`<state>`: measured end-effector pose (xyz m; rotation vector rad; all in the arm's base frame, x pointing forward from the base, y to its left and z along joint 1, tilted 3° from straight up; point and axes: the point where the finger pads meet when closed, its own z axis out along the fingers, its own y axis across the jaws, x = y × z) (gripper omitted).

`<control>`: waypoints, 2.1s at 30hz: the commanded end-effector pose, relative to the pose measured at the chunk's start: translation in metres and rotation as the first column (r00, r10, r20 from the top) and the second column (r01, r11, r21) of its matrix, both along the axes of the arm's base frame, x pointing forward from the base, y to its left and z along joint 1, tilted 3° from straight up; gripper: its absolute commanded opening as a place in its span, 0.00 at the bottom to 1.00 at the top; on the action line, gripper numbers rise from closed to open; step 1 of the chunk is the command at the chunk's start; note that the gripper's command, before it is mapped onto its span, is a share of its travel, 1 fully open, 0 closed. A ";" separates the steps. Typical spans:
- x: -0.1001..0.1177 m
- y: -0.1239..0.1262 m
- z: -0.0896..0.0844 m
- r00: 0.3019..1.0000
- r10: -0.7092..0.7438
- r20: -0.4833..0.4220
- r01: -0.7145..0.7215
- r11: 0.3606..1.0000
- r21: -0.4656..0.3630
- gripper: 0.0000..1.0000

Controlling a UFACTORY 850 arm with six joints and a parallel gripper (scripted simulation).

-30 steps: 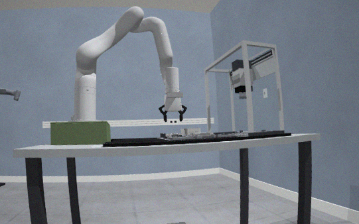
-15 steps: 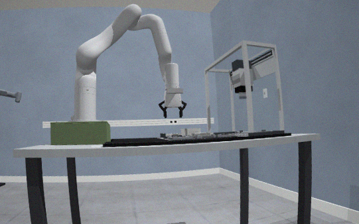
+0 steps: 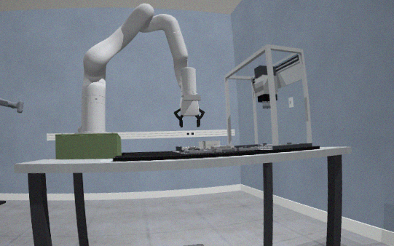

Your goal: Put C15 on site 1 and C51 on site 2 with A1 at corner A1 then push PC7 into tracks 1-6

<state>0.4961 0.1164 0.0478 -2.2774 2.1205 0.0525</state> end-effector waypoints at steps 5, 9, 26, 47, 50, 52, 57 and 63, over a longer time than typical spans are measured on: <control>0.001 0.000 0.001 0.999 0.033 0.003 -0.033 0.999 0.000 1.00; 0.001 0.000 0.001 0.986 0.166 0.009 -0.166 0.986 0.000 1.00; 0.001 0.000 0.001 0.786 0.618 0.030 -0.618 0.786 -0.008 1.00; 0.001 0.000 0.001 0.267 0.962 0.047 -0.963 0.269 -0.030 1.00; 0.001 0.000 0.001 0.170 0.984 0.048 -0.985 0.172 -0.034 1.00; 0.001 0.000 0.001 0.137 0.989 0.049 -0.990 0.139 -0.036 1.00; 0.001 0.000 0.001 0.004 0.999 0.049 -0.999 0.006 -0.042 1.00; 0.009 -0.006 0.000 -0.067 0.997 0.049 -0.997 -0.064 -0.045 1.00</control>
